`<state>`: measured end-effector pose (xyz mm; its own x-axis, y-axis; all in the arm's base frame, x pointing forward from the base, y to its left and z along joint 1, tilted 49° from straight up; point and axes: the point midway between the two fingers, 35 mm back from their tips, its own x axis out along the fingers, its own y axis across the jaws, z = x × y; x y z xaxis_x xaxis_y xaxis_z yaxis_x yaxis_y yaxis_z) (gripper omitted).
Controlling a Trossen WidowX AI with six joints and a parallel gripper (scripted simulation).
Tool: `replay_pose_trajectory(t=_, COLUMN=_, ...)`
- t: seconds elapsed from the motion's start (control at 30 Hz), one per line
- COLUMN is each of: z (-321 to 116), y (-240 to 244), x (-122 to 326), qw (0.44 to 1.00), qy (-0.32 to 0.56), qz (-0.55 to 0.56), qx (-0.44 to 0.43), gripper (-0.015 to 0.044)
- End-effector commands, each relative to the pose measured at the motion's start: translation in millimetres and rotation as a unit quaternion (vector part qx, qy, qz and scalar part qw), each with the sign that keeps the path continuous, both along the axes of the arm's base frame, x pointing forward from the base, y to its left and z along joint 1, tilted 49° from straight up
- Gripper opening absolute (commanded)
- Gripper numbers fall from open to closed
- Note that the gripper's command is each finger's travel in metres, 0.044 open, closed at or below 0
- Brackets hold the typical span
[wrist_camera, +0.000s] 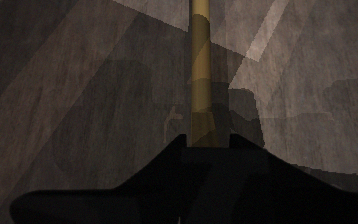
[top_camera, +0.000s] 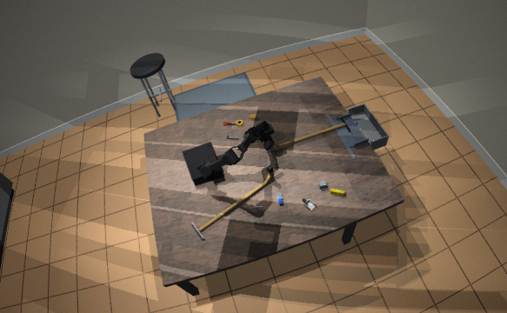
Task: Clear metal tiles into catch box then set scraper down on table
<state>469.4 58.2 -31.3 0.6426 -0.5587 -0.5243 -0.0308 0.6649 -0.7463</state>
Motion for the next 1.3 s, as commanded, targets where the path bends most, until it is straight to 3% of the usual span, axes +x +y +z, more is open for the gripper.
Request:
replay_pose_trajectory(t=0.0, z=5.1, y=5.1, x=-4.4, qw=1.000, qy=-0.006, qz=0.005, qx=0.002, gripper=0.0000)
replay_pose_trajectory(t=1.27, z=1.0, y=5.6, x=-49.5, qw=1.000, qy=-0.006, qz=0.007, qx=0.002, gripper=0.0000)
